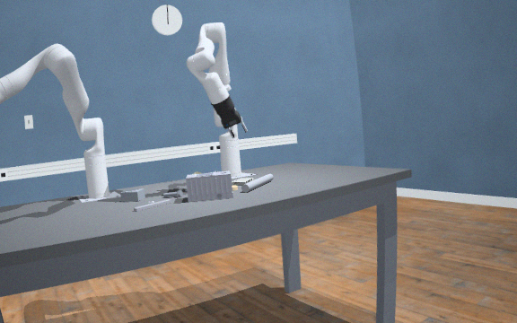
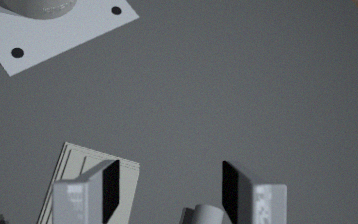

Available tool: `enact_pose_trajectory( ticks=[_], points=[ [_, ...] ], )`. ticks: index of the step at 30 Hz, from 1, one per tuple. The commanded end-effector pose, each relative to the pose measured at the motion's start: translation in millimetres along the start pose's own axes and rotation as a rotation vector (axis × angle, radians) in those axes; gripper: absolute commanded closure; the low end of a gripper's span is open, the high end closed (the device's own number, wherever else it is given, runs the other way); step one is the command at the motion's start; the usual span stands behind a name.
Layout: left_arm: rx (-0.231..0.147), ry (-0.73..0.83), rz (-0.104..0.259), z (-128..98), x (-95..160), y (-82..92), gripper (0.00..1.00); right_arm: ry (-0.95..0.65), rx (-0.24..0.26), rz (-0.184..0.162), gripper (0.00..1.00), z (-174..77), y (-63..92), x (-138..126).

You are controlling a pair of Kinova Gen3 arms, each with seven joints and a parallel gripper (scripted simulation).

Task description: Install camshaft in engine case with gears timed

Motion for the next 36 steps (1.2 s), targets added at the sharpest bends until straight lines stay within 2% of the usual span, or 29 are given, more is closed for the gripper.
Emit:
enact_pose_trajectory(
  ticks=[1,4,7,12,16,18,22,26,29,32,33,36],
  points=[
    [0.0,0.036,-0.036,-2,1,-5.2,0.0,-0.002,0.0,0.0,0.0,1,0.2,1],
    [0.01,0.073,-0.124,-4,-9,-12.1,0.0,-0.002,0.0,0.0,0.0,1,0.2,1],
    [0.021,0.127,-0.23,-5,-21,-18.3,0.0,-0.002,0.0,0.0,0.0,1,0.2,1],
    [0.036,0.244,-0.432,-4,-42,-22.8,0.0,-0.002,0.0,0.0,0.0,1,0.2,1],
    [0.043,0.358,-0.599,2,-56,-20.0,0.0,-0.002,0.0,0.0,0.0,1,0.2,1],
    [0.043,0.358,-0.599,2,-56,-20.0,0.0,-0.002,0.0,0.0,0.0,1,0.2,1],
    [0.046,0.477,-0.756,12,-65,-12.9,0.0,-0.002,0.0,0.0,0.0,1,0.2,1],
    [0.045,0.59,-0.888,23,-67,-4.2,0.0,-0.002,0.0,0.0,0.0,1,0.2,1],
    [0.043,0.661,-0.967,31,-66,1.7,0.0,-0.002,0.0,0.0,0.0,1,0.2,1],
    [0.042,0.717,-1.025,38,-63,6.4,0.0,-0.002,0.0,0.0,0.0,1,0.2,1],
    [0.041,0.732,-1.04,39,-63,7.6,0.0,-0.002,0.0,0.0,0.0,1,0.2,1],
    [0.04,0.74,-1.041,40,-61,6.0,0.0,-0.002,0.0,0.0,0.0,1,0.2,1]
  ],
)
Point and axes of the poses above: on each arm, the point where the finger pads meet when closed, its own y axis back along the fingers, its own x axis across the jaws, z = x × y, the point moved 7 cm from there along y, back along the fingers
